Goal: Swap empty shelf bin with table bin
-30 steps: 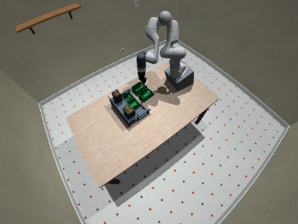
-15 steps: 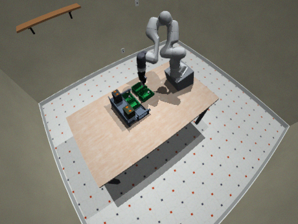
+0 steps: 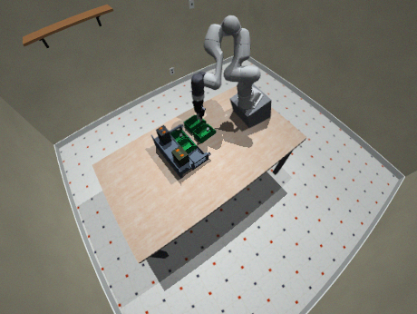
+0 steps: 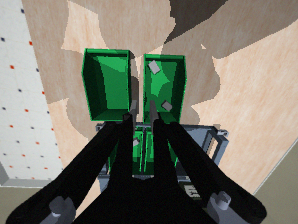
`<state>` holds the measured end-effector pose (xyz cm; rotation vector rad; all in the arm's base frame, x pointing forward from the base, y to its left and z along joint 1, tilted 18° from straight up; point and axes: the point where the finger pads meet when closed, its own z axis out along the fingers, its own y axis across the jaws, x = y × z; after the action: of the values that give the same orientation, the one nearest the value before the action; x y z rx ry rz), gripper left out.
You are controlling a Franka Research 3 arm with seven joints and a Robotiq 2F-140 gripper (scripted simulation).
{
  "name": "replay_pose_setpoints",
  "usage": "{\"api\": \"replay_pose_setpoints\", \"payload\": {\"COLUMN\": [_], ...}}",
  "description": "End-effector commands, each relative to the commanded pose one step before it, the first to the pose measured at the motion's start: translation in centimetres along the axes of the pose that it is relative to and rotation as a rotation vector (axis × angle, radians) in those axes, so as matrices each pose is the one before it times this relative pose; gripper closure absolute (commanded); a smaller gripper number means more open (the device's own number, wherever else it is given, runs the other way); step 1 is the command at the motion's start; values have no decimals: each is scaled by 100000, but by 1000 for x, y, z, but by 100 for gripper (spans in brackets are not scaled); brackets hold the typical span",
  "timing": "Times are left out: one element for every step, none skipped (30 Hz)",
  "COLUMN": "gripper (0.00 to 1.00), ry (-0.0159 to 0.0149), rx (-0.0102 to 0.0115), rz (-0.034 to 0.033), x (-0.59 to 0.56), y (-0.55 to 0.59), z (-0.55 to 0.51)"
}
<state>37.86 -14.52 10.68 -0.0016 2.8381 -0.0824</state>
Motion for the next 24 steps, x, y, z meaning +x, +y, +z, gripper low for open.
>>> {"api": "replay_pose_setpoints", "payload": {"gripper": [85,85,85,85,85,85,85,85,85,85,85,85,85,85,85,85,85,85,85,85,85,85,85,85], "ry": [-219,0,0,0,1,1,-1,0,0,0,1,-1,0,1,-2,3,-1,1,0,-1,2,-3,4,-2], "rx": [-154,-1,-2,-2,2,1,-1,0,0,0,2,-1,0,1,-3,3,-1,1,0,-1,2,-3,4,-2], "rz": [484,0,1,1,-1,0,0,0,0,0,-1,0,0,-1,1,-1,0,0,0,1,-1,1,-2,1], "x": [-22,0,0,0,0,0,0,0,0,0,0,0,0,0,0,0,0,0,0,0,0,0,1,0], "y": [146,0,1,1,-1,0,1,1,0,0,-1,1,1,0,3,-1,1,0,0,2,-1,3,-2,2], "z": [175,76,89,102,113,126,139,150,0,0,160,171,180,188,196,200,206,209,212,214,213,214,210,209]}}
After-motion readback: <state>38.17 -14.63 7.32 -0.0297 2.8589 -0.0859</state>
